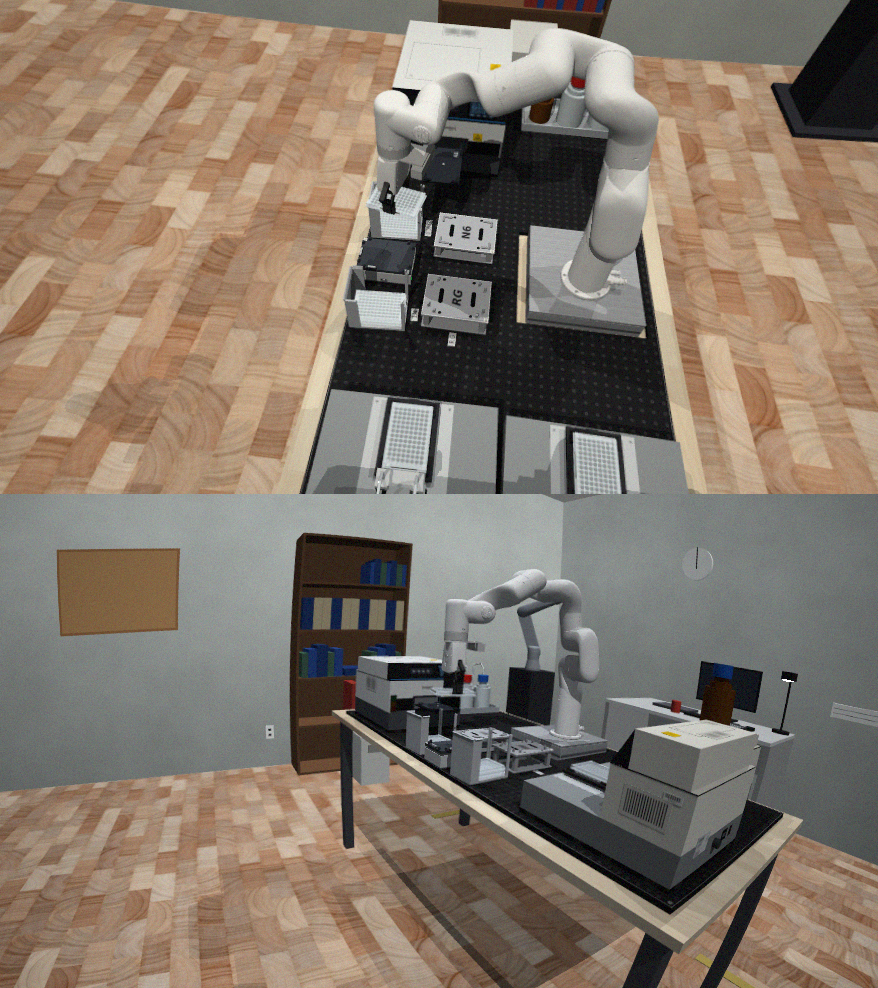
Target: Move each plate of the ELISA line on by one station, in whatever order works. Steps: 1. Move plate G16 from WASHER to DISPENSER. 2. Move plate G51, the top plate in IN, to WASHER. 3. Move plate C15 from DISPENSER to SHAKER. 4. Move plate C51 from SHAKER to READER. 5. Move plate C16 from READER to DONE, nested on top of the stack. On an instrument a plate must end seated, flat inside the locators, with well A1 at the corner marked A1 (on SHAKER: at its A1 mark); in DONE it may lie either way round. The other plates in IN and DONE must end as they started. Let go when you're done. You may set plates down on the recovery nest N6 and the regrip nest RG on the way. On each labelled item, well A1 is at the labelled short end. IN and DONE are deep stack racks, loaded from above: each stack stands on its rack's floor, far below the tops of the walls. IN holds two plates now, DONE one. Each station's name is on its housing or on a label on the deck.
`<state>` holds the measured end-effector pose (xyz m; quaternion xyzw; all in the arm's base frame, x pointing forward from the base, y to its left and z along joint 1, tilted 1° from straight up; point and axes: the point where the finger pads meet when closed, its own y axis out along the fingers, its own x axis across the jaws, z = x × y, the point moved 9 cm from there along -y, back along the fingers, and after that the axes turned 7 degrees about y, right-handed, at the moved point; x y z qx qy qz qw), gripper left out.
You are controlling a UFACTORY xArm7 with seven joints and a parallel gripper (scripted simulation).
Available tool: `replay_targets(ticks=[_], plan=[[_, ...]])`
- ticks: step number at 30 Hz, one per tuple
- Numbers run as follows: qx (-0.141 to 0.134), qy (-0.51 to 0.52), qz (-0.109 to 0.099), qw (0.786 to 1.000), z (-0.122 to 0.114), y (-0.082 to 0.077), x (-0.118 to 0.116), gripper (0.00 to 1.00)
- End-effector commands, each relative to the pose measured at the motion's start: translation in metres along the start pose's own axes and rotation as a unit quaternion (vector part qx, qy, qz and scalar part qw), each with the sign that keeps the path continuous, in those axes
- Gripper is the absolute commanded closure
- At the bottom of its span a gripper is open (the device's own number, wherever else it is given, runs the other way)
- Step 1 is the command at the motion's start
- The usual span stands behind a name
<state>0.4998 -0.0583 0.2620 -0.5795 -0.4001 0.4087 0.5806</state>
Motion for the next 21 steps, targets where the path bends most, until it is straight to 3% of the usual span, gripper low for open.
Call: replay_targets(ticks=[1,21], plan=[[-0.003,0.029,-0.001,1.000,-0.001,-0.002,-0.016,1.00],[-0.003,0.122,-0.001,0.993,0.001,-0.002,-0.065,1.00]])
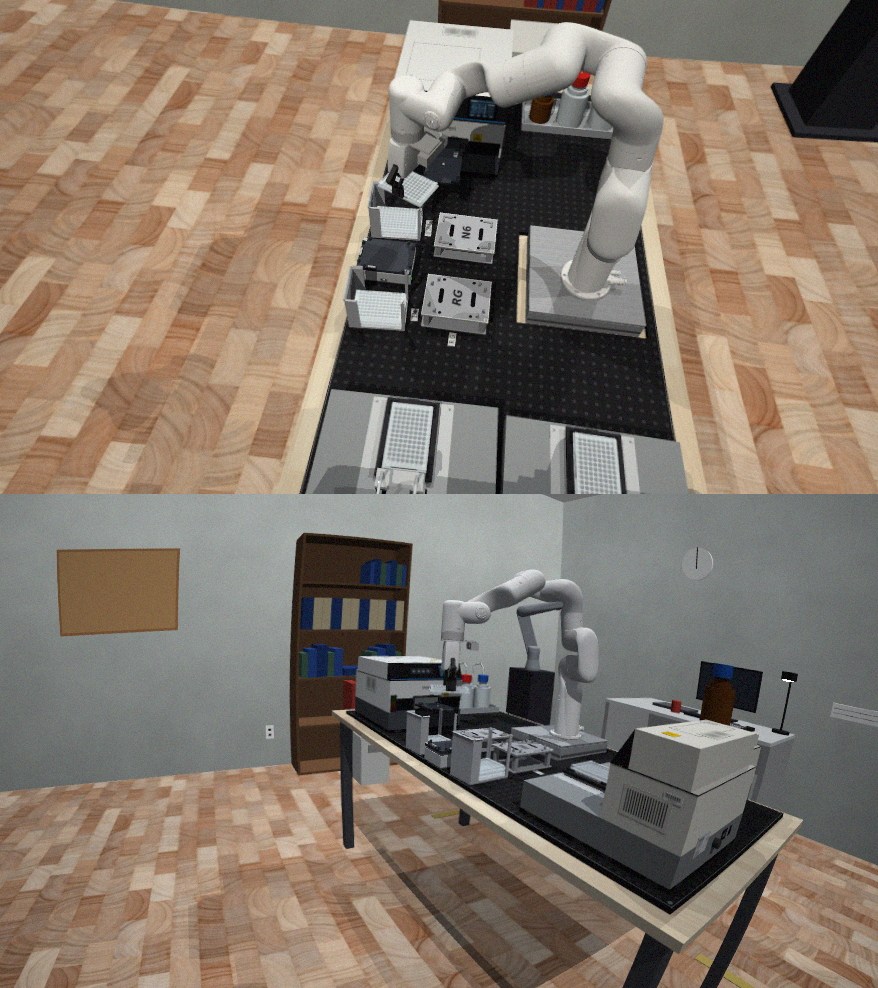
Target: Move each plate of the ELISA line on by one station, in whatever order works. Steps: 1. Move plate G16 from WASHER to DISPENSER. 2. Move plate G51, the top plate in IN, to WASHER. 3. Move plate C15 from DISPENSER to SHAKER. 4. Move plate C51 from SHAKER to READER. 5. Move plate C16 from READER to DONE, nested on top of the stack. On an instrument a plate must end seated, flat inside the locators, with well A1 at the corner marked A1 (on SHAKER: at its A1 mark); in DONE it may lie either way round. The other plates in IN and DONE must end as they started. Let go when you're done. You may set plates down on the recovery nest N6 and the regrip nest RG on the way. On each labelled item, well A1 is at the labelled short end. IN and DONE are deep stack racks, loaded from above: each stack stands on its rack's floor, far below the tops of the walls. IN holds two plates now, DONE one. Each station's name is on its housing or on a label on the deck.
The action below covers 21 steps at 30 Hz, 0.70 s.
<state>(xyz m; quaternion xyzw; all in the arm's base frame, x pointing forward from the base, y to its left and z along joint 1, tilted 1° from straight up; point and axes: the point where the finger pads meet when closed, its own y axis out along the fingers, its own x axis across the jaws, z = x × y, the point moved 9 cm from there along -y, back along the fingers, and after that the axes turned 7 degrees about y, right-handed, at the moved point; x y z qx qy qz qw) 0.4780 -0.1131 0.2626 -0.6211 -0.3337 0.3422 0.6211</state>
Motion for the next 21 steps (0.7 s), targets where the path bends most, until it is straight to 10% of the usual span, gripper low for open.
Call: replay_targets(ticks=[1,21], plan=[[-0.003,0.018,-0.001,1.000,-0.003,-0.002,-0.009,1.00],[-0.003,0.122,-0.001,0.992,-0.011,-0.002,-0.051,1.00]])
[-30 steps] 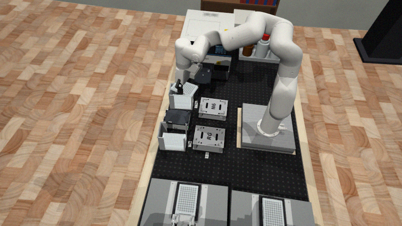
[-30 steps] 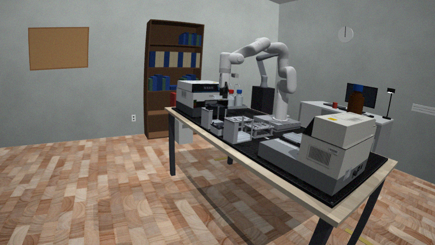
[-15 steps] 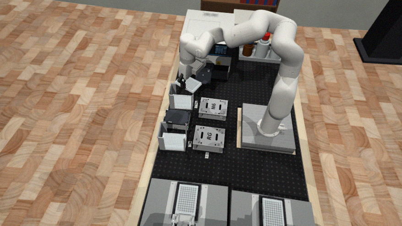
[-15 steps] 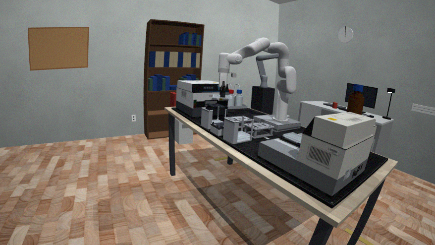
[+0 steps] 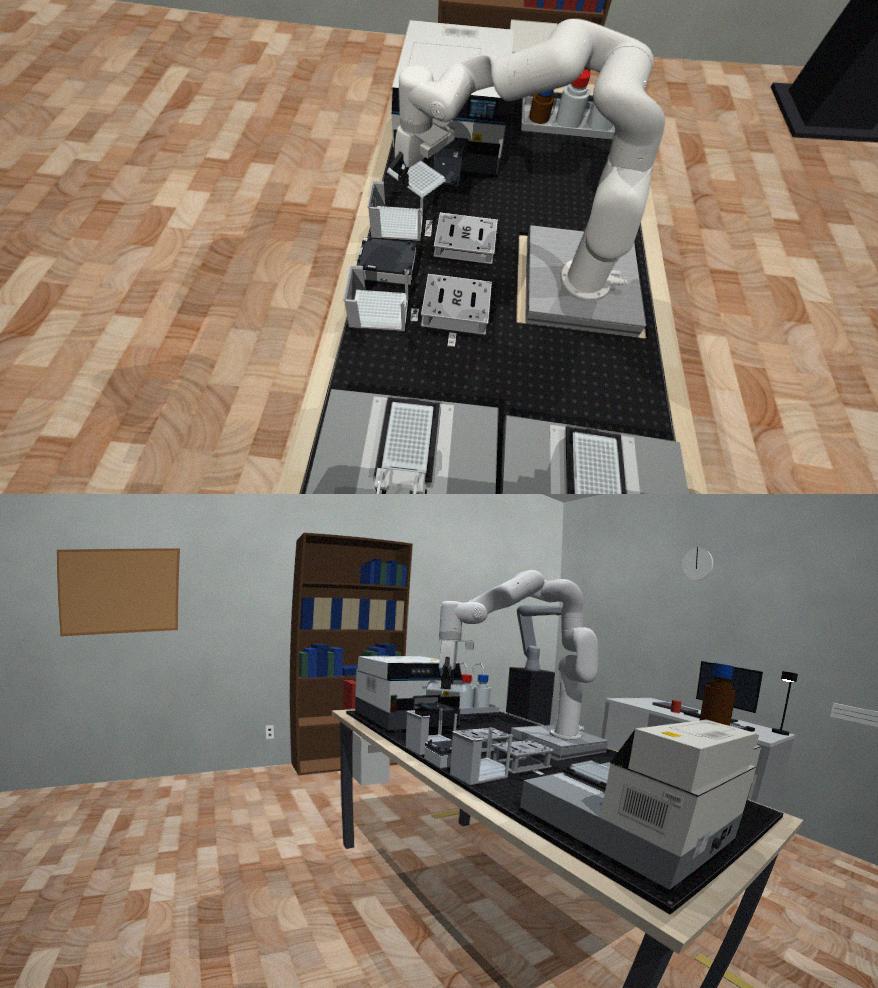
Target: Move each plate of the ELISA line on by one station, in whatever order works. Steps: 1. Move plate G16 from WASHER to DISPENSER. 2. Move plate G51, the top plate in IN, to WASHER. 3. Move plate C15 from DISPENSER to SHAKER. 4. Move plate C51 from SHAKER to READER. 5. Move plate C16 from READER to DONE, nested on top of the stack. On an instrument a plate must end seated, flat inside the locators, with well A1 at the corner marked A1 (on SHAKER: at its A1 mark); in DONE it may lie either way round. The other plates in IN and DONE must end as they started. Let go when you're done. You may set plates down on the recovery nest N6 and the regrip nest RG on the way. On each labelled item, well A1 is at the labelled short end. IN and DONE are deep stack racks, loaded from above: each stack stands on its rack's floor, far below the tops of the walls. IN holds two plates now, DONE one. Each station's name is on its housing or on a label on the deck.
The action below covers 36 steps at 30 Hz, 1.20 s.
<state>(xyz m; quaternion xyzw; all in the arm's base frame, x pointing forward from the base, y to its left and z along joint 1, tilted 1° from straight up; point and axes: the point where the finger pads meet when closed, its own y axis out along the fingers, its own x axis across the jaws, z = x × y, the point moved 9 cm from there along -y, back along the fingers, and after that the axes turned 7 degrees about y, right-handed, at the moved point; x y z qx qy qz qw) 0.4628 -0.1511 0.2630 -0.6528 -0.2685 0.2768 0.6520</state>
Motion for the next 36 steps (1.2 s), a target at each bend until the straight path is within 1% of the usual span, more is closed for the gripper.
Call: replay_targets(ticks=[1,4,9,11,13,25,31,36], plan=[[-0.003,0.026,-0.001,1.000,-0.007,-0.002,-0.013,1.00],[-0.003,0.043,-0.001,0.999,-0.010,-0.002,-0.022,1.00],[-0.003,0.073,-0.001,0.997,-0.010,-0.002,-0.022,1.00],[-0.003,0.084,-0.001,0.996,-0.013,-0.002,-0.028,1.00],[-0.003,0.084,-0.001,0.996,-0.013,-0.002,-0.028,1.00],[-0.003,0.154,-0.001,0.988,-0.028,-0.002,-0.064,1.00],[-0.003,0.177,-0.001,0.984,-0.028,-0.002,-0.064,1.00],[-0.003,0.205,-0.001,0.979,-0.035,-0.002,-0.079,1.00]])
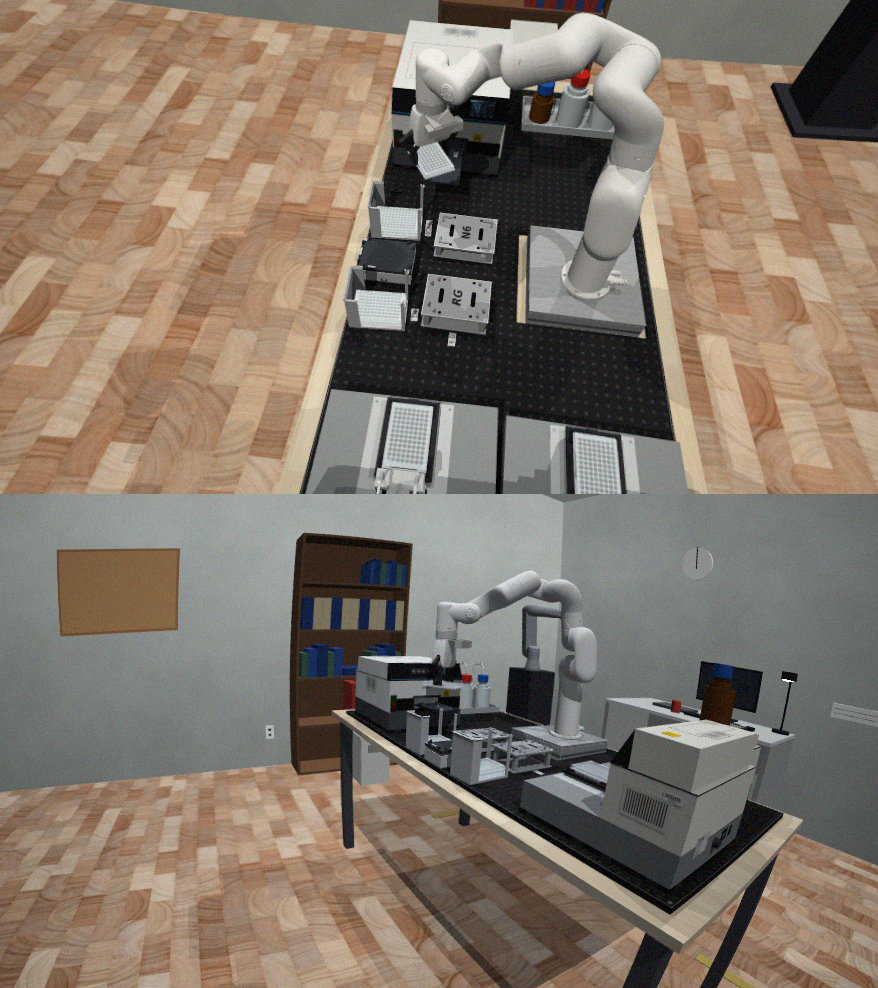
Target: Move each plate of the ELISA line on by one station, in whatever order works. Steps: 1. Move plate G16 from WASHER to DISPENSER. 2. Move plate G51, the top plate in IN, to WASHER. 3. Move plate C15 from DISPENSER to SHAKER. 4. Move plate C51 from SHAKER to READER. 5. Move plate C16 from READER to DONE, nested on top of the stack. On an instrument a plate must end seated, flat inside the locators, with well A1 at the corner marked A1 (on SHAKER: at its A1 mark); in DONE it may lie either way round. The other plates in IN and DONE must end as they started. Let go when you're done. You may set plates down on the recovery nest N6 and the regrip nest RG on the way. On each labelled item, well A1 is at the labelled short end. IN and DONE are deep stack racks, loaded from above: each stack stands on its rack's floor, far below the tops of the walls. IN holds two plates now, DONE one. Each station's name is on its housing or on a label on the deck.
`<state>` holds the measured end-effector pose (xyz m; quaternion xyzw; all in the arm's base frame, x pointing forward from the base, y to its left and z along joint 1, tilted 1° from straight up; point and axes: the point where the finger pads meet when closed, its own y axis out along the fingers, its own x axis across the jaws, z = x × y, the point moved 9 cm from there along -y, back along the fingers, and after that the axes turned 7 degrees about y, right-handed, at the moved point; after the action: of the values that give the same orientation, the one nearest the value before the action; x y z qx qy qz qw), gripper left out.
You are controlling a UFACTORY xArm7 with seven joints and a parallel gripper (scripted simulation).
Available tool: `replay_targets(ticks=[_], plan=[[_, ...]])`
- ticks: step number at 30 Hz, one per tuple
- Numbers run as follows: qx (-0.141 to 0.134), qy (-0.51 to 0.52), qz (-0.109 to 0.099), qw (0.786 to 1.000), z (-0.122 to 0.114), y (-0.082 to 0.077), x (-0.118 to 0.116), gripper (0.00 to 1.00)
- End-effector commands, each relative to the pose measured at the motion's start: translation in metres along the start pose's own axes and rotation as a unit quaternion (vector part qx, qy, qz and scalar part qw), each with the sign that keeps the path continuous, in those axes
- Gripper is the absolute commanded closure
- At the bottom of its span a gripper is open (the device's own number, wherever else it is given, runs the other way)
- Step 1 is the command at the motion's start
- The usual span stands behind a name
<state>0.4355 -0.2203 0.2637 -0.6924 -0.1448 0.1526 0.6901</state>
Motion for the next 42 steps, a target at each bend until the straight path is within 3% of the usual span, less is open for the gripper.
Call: replay_targets(ticks=[1,9,18,34,42], plan=[[-0.002,0.029,-0.002,1.000,-0.012,-0.002,-0.011,1.00],[-0.002,0.075,-0.002,0.997,-0.030,-0.002,-0.029,1.00],[-0.002,0.116,-0.002,0.993,-0.030,-0.002,-0.029,1.00],[-0.002,0.197,-0.002,0.980,-0.062,-0.002,-0.062,1.00],[-0.002,0.242,-0.002,0.970,-0.062,-0.002,-0.062,1.00]])
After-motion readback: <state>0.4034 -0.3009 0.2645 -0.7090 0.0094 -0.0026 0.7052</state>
